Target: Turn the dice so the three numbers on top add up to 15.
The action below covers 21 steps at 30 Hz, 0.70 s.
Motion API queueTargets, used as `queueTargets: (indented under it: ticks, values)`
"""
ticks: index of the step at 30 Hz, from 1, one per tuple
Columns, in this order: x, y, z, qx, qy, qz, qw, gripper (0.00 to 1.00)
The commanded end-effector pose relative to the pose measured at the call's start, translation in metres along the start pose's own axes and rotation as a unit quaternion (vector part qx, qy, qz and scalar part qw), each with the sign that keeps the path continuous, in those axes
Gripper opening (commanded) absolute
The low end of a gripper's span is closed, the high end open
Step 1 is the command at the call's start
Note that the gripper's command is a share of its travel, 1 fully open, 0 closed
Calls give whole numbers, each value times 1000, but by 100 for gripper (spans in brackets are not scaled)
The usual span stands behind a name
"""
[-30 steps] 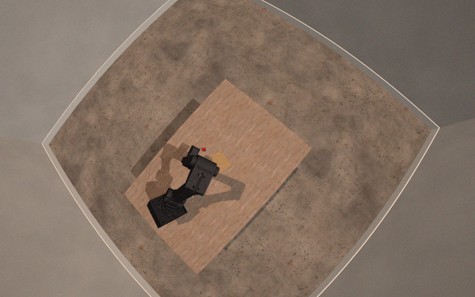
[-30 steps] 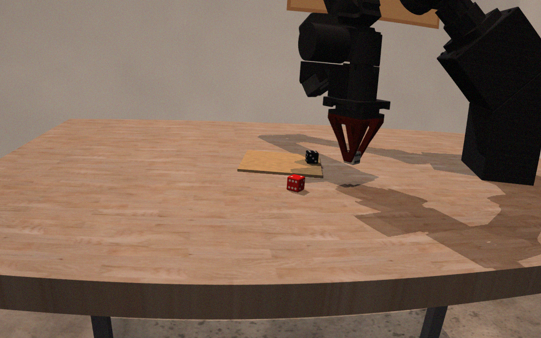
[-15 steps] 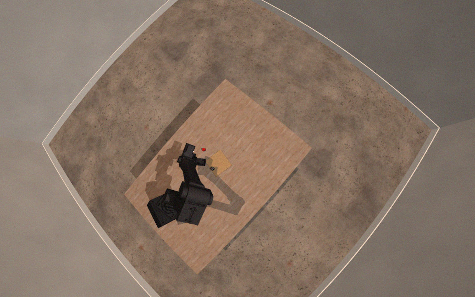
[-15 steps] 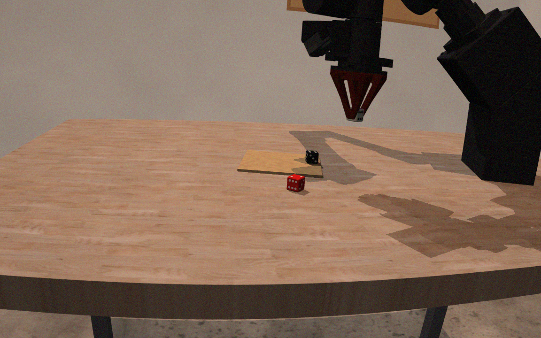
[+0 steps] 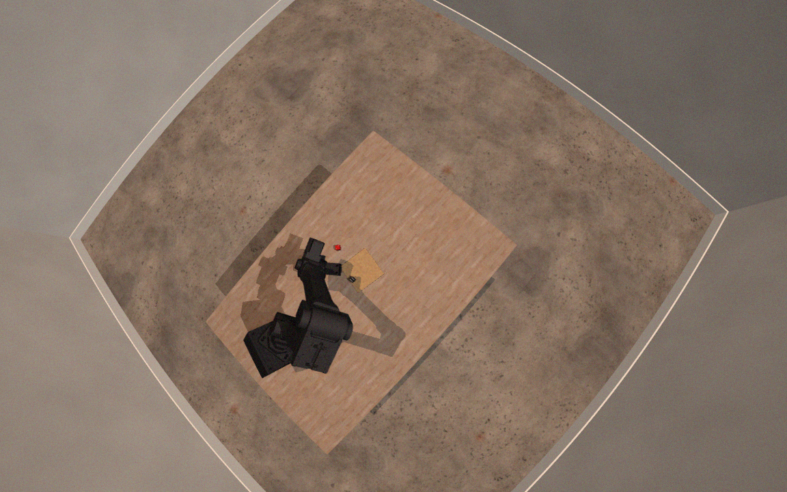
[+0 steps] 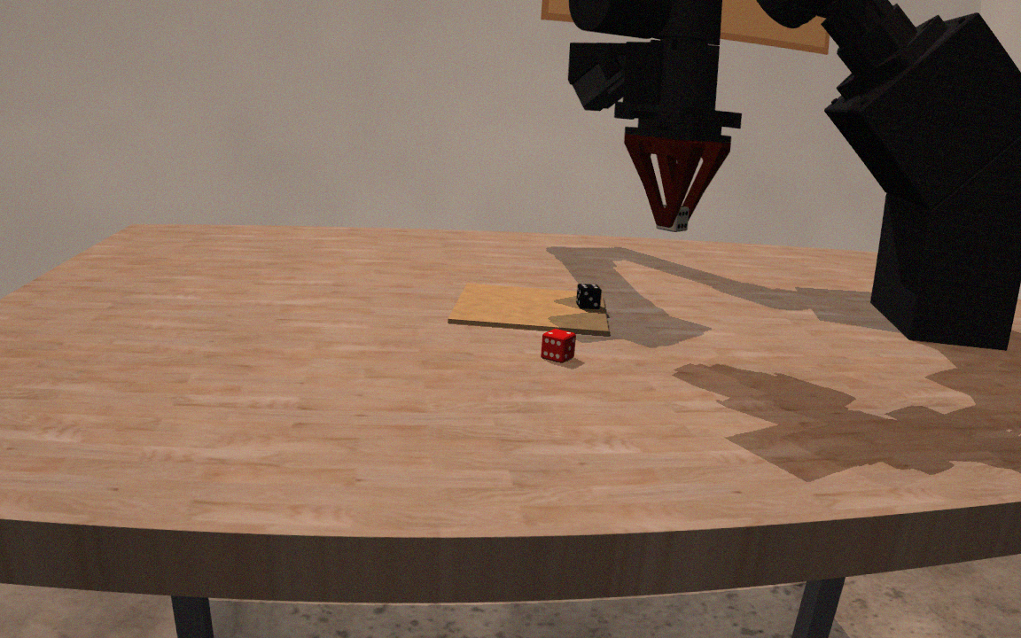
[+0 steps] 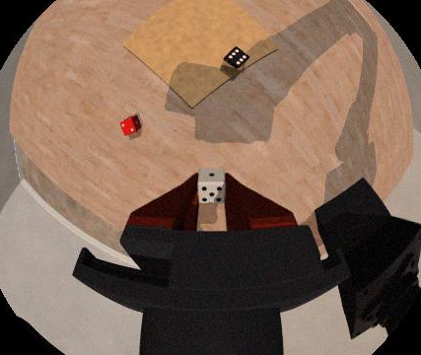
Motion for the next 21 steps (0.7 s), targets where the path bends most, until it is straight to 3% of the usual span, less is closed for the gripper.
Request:
queueTargets:
  ticks: [1, 3, 6, 13, 18, 21]
  values:
    - [9, -3, -20, -8, -33, -6, 999, 15]
    - [9, -3, -20, -8, -33, -6, 999, 15]
    - [11, -3, -40, -7, -99, -5, 995, 15]
    - [10, -4, -76, -9, -215, -5, 977, 15]
    - [8, -7, -102, -12, -295, -5, 955, 15]
    - [8, -7, -105, -12, -304, -5, 953, 15]
Point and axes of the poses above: the point where the finger pads meet when closed, its own y axis out along the fingers, its own x axis across the jaws, z = x × y, the point moved 10 cm from there along -y, back along the fingers, and after that the axes turned 10 degrees about -y, right-handed, at the moved point
